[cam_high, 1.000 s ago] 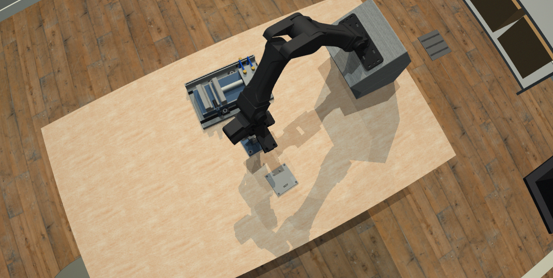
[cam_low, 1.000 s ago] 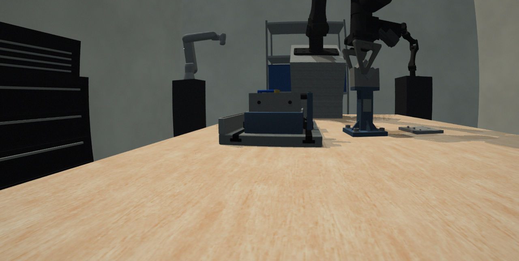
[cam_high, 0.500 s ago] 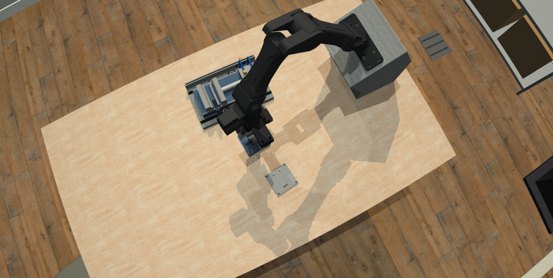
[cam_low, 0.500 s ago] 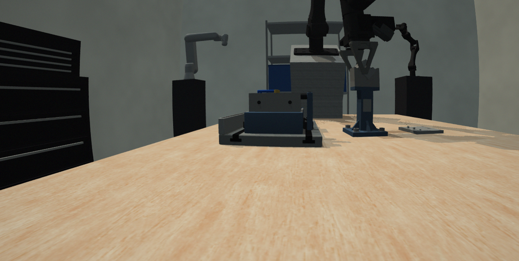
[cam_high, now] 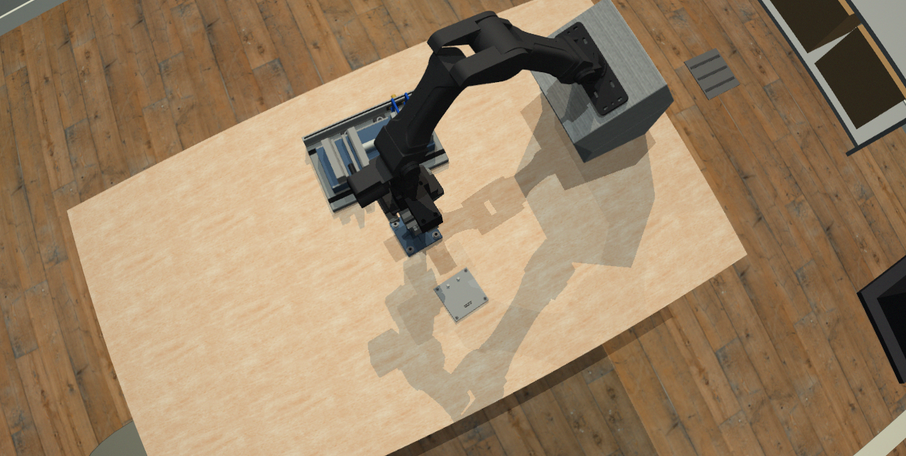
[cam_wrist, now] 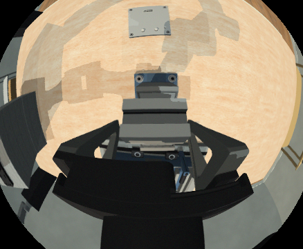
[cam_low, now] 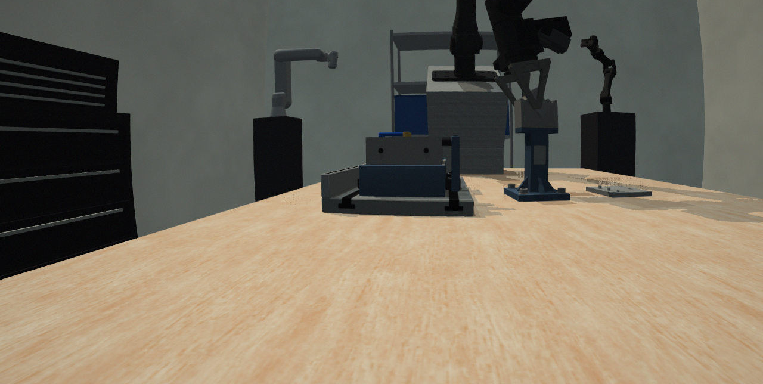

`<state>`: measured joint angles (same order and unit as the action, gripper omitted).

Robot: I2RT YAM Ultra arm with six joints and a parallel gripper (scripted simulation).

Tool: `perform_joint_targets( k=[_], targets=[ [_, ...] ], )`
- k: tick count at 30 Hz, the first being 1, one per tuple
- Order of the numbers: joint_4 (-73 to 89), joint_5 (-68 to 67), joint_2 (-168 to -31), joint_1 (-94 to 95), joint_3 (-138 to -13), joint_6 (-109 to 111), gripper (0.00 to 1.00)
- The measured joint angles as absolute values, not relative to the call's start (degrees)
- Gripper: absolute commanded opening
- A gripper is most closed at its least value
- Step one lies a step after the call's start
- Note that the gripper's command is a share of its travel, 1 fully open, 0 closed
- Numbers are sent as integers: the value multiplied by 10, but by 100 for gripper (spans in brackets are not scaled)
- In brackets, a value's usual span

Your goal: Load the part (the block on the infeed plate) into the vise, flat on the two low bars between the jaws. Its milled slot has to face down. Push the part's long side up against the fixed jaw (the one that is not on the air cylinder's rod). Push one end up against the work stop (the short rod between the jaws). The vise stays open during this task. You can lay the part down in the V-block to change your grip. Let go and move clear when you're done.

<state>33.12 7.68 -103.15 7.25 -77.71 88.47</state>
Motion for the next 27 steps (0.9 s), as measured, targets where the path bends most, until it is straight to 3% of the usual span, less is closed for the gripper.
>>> perform_joint_targets(
  k=[27],
  targets=[
    [334, 250, -1055, 11, -784, 944, 81]
  ],
)
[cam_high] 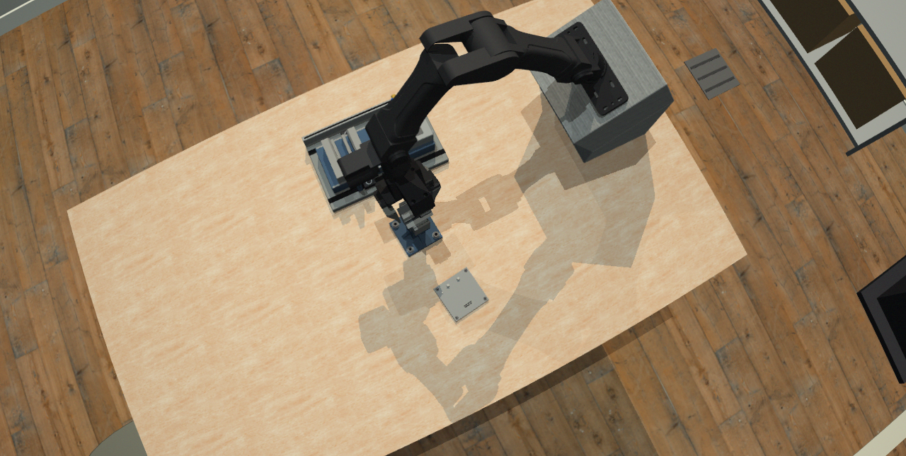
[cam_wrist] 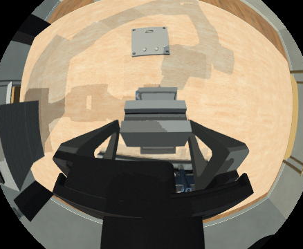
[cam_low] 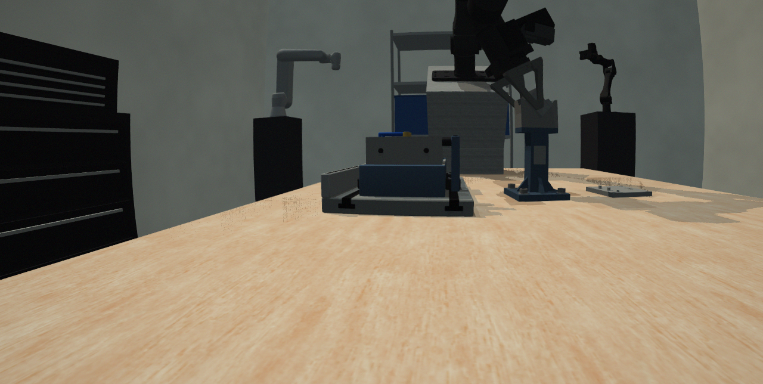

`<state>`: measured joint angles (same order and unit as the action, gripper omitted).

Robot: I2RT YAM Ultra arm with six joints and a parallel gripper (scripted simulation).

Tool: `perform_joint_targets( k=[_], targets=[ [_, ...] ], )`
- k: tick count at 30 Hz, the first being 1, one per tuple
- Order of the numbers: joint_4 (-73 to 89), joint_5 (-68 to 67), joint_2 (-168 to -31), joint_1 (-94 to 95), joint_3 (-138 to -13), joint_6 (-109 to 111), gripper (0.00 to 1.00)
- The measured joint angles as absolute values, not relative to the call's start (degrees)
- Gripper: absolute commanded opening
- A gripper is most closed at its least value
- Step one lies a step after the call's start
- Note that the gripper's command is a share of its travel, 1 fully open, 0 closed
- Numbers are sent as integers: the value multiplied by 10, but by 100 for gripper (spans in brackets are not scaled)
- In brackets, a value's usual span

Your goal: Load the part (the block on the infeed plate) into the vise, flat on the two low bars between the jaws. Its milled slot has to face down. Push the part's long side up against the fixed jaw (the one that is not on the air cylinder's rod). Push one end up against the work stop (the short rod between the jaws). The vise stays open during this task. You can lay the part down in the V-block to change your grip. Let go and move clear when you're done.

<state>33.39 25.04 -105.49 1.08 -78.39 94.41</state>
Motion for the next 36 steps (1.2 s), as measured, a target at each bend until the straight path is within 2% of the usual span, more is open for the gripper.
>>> perform_joint_targets(
  k=[36],
  targets=[
    [366, 408, -1109, -39, -822, 1013, 81]
  ],
)
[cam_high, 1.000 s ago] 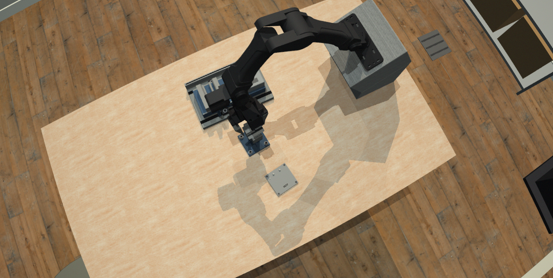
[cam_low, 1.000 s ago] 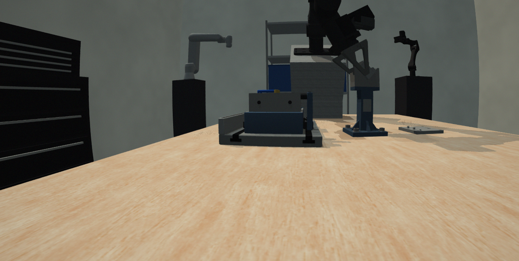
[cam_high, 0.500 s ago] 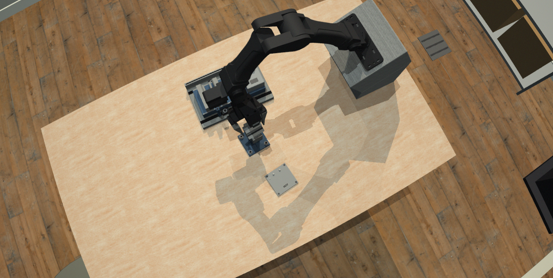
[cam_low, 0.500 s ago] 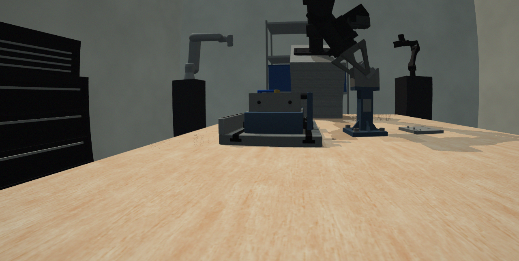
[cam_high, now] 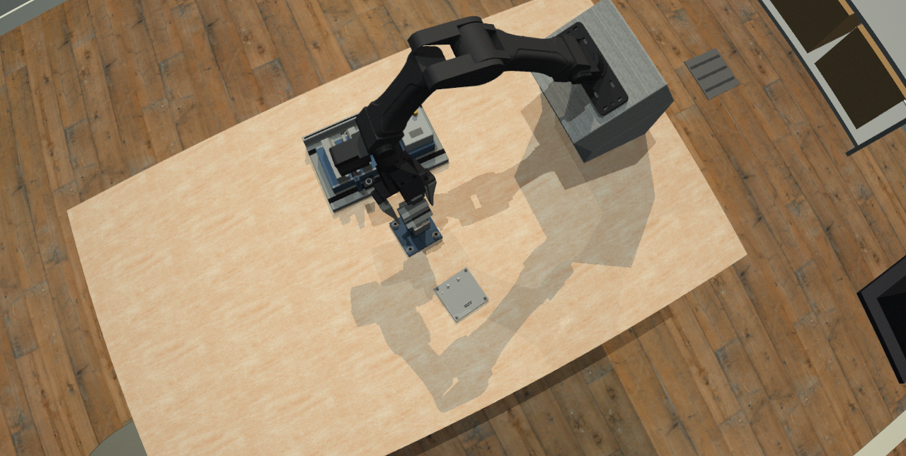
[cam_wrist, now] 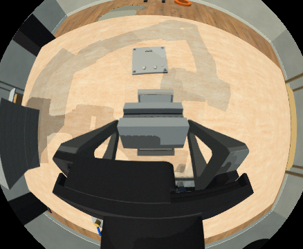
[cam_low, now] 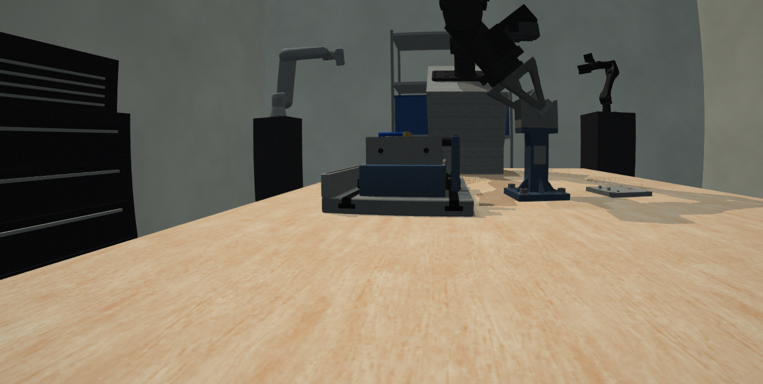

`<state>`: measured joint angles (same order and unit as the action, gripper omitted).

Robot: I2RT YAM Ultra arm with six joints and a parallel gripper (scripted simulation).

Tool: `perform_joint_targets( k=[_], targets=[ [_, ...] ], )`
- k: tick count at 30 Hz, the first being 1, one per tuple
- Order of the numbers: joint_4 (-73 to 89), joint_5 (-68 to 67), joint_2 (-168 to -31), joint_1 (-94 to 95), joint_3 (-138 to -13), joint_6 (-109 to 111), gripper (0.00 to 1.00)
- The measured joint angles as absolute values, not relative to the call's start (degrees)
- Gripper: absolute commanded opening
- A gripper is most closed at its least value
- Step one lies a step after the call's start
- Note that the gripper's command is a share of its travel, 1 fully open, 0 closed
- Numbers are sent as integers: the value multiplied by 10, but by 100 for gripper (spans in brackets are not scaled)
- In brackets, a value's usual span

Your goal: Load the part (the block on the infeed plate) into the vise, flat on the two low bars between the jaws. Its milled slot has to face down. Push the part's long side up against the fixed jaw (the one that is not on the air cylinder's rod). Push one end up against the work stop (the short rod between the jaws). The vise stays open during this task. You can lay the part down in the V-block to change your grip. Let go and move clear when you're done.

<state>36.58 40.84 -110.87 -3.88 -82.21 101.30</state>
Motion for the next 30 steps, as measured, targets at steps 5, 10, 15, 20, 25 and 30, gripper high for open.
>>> perform_joint_targets(
  k=[5, 10, 15, 20, 25, 30],
  targets=[
    [372, 422, -1114, -44, -824, 1021, 81],
    [376, 434, -1122, -46, -830, 1027, 81],
    [382, 442, -1122, -48, -833, 1032, 81],
    [384, 449, -1126, -50, -836, 1037, 81],
    [387, 456, -1128, -51, -836, 1041, 81],
    [391, 459, -1131, -52, -837, 1043, 81]
  ],
)
